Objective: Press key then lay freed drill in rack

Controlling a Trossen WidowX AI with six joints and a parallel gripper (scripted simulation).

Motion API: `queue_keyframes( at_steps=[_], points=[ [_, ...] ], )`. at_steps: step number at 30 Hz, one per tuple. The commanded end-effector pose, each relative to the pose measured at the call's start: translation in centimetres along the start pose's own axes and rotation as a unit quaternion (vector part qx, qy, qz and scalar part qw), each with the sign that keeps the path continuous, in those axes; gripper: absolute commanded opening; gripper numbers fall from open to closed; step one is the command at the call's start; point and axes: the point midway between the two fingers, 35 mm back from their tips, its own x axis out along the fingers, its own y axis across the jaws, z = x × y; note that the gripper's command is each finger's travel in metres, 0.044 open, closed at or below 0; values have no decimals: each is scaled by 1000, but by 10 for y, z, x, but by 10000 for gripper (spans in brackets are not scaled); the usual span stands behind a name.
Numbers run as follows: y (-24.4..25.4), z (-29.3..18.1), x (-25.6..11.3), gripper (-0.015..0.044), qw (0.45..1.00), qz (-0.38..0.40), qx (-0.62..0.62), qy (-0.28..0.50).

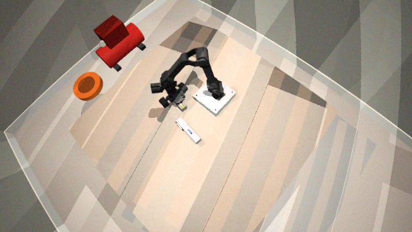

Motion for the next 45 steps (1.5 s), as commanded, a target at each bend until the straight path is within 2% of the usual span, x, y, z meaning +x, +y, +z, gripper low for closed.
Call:
queue_keyframes(
  at_steps=[1,14,31,45],
  points=[
    [1,2,6,0,1000,1,-2,-4],
    [3,6,11,0,1000,1,-2,-4],
    [2,1,6,440,1000,-1,0,4],
    [3,0,-52,440,1000,1,-2,-4]
  ],
)
